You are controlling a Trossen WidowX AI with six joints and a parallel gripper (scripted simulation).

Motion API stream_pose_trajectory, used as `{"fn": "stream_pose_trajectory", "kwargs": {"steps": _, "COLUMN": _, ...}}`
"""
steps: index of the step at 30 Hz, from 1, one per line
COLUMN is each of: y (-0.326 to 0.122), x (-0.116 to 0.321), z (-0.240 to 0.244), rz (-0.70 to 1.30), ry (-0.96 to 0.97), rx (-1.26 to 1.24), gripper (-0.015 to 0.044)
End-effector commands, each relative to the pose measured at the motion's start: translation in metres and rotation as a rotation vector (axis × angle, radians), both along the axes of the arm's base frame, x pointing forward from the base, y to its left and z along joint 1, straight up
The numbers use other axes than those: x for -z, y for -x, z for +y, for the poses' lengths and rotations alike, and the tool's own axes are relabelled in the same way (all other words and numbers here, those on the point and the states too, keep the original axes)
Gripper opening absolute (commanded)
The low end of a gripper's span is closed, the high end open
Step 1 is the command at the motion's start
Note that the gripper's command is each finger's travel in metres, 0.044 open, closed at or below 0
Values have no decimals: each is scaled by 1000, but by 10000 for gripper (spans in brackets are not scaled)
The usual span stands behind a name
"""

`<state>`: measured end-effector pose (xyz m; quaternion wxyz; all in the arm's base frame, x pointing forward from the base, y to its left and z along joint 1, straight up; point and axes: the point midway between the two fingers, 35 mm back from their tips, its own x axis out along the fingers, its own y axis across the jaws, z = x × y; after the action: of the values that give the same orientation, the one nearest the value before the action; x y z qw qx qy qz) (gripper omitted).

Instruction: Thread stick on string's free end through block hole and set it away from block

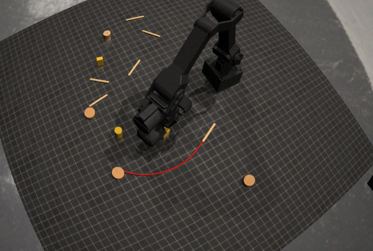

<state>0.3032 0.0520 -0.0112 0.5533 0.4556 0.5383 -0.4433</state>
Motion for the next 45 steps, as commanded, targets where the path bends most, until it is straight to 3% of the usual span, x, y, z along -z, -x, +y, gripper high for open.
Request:
{"fn": "stream_pose_trajectory", "kwargs": {"steps": 1, "y": 0, "x": 0, "z": 0, "rz": -2, "ry": 0, "rx": 0, "gripper": 0}}
{"fn": "stream_pose_trajectory", "kwargs": {"steps": 31, "y": 0, "x": -15, "z": 0, "rz": 0, "ry": 4, "rx": 0, "gripper": 0}}
{"fn": "stream_pose_trajectory", "kwargs": {"steps": 45, "y": 4, "x": -10, "z": 15, "rz": -43, "ry": 262, "rx": 9, "gripper": 0}}
